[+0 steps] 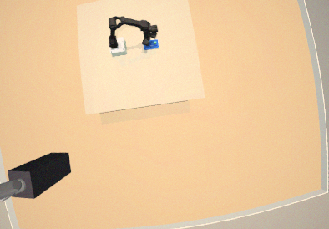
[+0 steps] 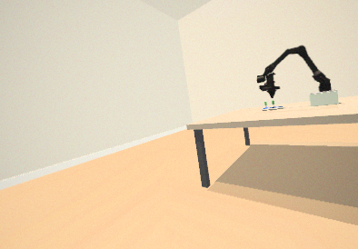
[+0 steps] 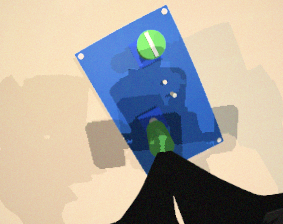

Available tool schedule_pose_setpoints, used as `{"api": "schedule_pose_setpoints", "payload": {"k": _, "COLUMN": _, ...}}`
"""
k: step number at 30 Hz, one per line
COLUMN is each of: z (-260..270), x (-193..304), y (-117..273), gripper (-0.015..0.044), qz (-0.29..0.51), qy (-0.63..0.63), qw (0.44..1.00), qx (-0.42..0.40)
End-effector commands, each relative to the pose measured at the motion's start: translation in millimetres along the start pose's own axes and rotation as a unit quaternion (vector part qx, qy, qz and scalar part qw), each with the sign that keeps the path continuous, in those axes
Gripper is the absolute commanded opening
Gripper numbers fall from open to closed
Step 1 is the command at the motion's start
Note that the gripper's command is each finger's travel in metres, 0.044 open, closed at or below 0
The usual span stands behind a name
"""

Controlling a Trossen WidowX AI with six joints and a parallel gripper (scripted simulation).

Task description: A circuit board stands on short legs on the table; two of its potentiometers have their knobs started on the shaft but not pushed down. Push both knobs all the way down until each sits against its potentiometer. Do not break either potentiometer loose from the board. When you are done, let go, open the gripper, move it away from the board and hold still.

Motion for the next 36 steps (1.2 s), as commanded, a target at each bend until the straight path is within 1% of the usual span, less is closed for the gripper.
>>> {"api": "schedule_pose_setpoints", "payload": {"k": 1, "z": -0.6, "x": 2.1, "y": -9.7, "gripper": 0.0, "qz": 0.004, "qy": 0.003, "qw": 1.0, "qx": 0.002}}
{"api": "schedule_pose_setpoints", "payload": {"k": 5, "z": -0.7, "x": 2.3, "y": -15.2, "gripper": 0.0, "qz": 0.004, "qy": 0.003, "qw": 1.0, "qx": 0.002}}
{"api": "schedule_pose_setpoints", "payload": {"k": 36, "z": -0.7, "x": 2.3, "y": -19.6, "gripper": 0.0, "qz": 0.004, "qy": 0.003, "qw": 1.0, "qx": 0.002}}
Point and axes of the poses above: the point midway between the two fingers, 35 mm back from their tips, its own y axis back along the fingers, its own z axis across the jaws, x = y × z, the point moved 5 cm from there along y, back along the fingers, and after that the axes turned 7 degrees about y, right-handed, at the moved point
